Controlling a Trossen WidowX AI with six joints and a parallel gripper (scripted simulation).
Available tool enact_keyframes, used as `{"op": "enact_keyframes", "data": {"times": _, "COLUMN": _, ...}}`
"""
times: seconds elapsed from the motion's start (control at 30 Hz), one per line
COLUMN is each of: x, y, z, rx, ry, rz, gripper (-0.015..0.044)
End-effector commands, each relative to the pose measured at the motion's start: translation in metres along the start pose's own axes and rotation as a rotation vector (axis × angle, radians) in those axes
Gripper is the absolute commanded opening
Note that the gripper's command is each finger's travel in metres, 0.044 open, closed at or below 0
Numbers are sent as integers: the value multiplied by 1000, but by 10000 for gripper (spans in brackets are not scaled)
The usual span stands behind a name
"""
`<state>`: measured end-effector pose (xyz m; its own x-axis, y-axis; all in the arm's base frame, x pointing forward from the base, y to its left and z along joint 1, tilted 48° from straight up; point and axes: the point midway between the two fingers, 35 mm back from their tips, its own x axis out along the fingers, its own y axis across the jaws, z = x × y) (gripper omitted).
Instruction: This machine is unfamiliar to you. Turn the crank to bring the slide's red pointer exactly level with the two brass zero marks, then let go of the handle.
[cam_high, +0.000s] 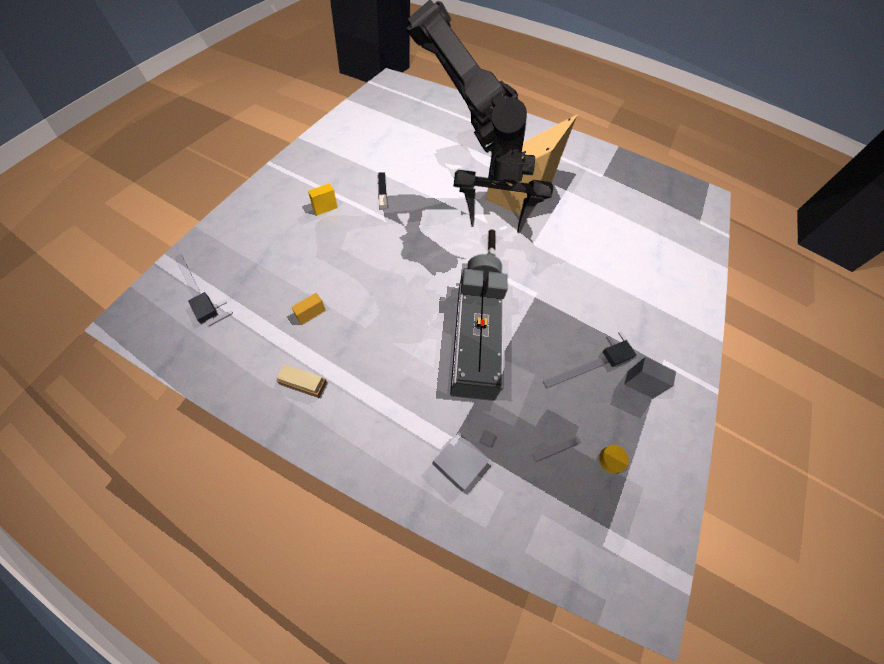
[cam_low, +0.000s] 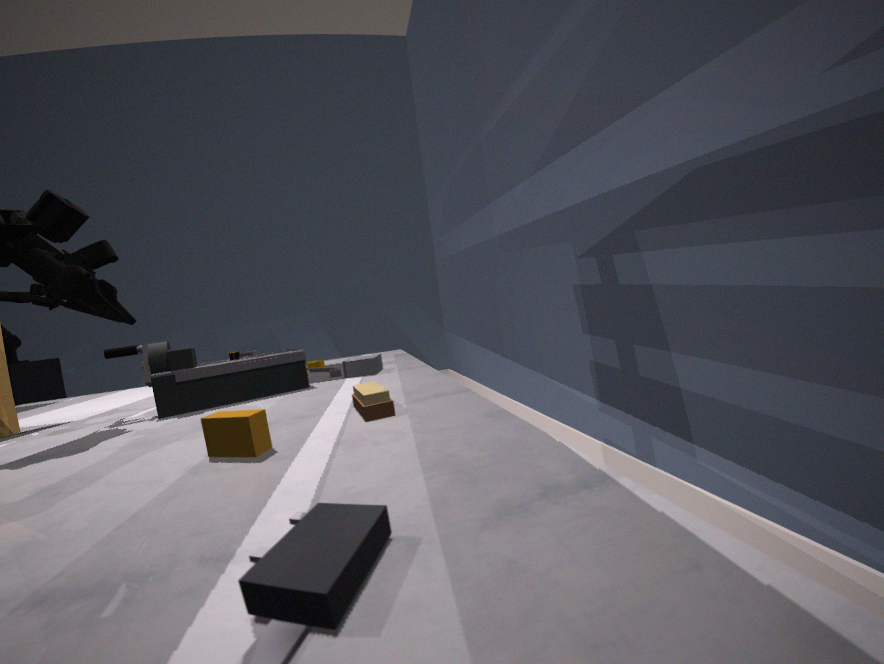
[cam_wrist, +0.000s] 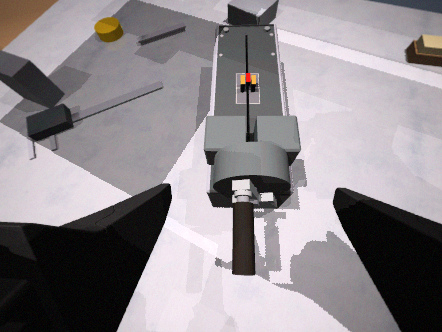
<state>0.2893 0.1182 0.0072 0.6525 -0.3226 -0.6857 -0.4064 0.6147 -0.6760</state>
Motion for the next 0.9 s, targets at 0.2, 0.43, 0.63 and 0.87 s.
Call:
{"op": "enact_keyframes", "data": {"times": 0.2, "x": 14, "y": 2, "z": -15, "rx": -6, "ry": 2, "rz": 6, "gripper": 440}}
{"op": "enact_keyframes", "data": {"times": 0.43, "x": 23, "y": 2, "z": -22, "rx": -6, "ry": 2, "rz": 7, "gripper": 440}}
{"op": "enact_keyframes", "data": {"times": 0.63, "x": 30, "y": 2, "z": -29, "rx": -6, "ry": 3, "rz": 7, "gripper": 440}}
{"op": "enact_keyframes", "data": {"times": 0.87, "x": 38, "y": 2, "z": -37, "rx": -6, "ry": 3, "rz": 7, "gripper": 440}}
